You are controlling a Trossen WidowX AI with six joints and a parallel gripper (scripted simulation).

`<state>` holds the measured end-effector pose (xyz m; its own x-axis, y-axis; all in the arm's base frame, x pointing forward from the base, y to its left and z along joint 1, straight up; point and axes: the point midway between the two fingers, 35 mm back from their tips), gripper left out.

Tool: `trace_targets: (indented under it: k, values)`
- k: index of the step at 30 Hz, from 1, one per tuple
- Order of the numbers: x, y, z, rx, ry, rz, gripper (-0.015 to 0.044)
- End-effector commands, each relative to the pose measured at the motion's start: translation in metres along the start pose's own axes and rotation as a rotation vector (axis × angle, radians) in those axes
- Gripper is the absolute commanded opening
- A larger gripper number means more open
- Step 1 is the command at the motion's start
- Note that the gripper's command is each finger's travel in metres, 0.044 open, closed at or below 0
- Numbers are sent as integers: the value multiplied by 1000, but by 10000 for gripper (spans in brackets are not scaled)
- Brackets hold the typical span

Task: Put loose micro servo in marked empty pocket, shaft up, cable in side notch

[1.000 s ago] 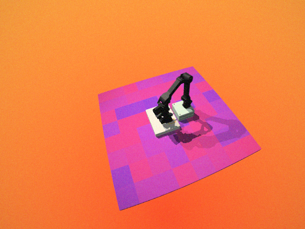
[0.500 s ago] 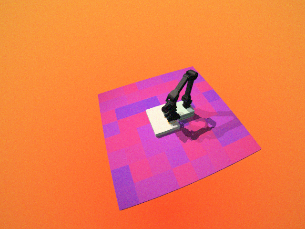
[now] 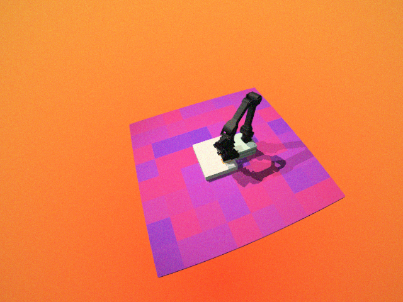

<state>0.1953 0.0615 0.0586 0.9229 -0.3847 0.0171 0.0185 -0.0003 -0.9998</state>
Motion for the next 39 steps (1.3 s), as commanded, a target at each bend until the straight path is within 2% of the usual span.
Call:
trace_targets:
  k: [1, 39]
  values:
    - [0, 5, 1, 6, 5, 0, 0]
    - [0, 29, 1, 5, 5, 0, 0]
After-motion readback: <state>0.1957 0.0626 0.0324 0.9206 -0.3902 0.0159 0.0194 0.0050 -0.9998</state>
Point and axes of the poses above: the point midway between the two fingers, 35 mm back from their tips, its own y axis out along the fingers, its own z axis across the jaws, x = y × z, and after that the axes turned 14 degrees about y, right-handed
